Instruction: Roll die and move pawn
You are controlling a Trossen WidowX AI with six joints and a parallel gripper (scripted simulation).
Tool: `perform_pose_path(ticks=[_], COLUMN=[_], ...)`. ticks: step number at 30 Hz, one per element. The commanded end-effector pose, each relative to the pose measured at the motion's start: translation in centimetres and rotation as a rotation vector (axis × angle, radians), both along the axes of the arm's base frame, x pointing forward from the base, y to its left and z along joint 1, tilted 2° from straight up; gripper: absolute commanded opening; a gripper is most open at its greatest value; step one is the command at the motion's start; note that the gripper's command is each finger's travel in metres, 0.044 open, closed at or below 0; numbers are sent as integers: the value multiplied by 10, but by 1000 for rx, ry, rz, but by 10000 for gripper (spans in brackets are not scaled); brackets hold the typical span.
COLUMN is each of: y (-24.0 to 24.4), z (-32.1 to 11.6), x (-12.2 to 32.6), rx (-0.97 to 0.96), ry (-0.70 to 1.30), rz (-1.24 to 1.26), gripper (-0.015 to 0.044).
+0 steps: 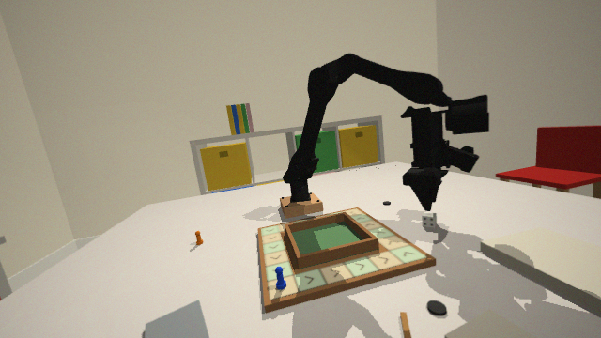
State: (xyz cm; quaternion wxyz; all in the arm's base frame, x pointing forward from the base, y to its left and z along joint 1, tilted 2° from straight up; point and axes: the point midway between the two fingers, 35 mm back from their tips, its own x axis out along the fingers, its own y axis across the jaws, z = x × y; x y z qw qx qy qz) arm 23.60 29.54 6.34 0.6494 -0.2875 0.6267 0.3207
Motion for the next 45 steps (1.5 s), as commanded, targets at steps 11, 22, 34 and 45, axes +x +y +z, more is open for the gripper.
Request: perform_pose_path(ticks=[11, 22, 34, 45], y=[-1, -1, -1, 1], z=[-21, -37, -37, 6], x=[-1, -1, -1, 3], rx=[-8, -8, -8, -8], ry=[1, 1, 1, 1], rz=[8, 8, 8, 8], gripper=[275, 275, 78, 0])
